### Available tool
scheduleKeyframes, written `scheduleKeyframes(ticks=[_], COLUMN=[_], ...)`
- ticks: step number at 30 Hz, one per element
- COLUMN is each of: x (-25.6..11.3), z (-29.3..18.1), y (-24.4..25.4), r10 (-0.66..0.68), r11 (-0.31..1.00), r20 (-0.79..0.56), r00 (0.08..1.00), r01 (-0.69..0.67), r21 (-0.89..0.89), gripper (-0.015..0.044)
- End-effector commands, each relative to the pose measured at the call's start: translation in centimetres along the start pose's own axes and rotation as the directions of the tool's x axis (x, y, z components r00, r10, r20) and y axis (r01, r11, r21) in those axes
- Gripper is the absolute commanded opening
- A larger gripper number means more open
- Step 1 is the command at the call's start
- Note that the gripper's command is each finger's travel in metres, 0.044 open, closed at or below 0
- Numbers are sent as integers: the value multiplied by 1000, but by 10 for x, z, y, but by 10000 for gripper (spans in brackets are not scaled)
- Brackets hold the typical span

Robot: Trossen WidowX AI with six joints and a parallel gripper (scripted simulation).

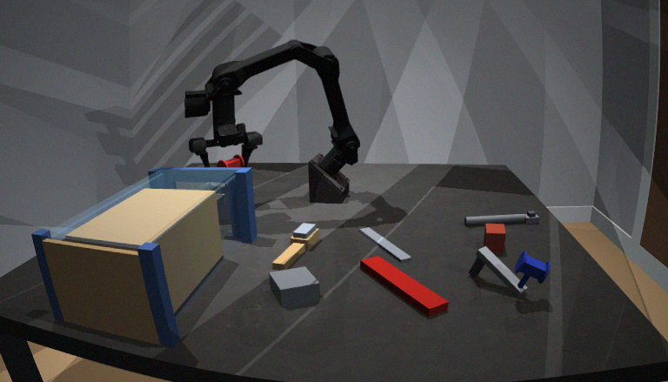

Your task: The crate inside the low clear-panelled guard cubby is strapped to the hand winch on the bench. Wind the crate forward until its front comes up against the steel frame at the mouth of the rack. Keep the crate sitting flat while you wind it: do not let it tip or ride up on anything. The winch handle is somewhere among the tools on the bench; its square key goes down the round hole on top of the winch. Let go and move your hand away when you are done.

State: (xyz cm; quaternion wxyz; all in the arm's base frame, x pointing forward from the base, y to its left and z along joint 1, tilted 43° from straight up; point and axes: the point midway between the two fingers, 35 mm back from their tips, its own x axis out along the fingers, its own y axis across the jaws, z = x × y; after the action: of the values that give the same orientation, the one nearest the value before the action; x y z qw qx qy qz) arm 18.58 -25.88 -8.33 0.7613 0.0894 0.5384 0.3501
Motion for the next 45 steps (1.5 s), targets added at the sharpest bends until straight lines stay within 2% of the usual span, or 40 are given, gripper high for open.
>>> scheduleKeyframes(ticks=[1,13,26,36,38,45], x=[9,23,18,18,18,17], z=[1,1,1,1,1,0], y=[1,1,1,1,1,1], r10=[4,4,3,3,3,1], r11=[1000,1000,1000,1000,1000,1000], r20=[3,3,0,0,0,16], r00=[1000,1000,1000,1000,1000,1000], r01=[-4,-4,-3,-3,-3,-1], r21=[6,6,-1,-1,-1,-1], gripper=[440,440,99,32,0,0])
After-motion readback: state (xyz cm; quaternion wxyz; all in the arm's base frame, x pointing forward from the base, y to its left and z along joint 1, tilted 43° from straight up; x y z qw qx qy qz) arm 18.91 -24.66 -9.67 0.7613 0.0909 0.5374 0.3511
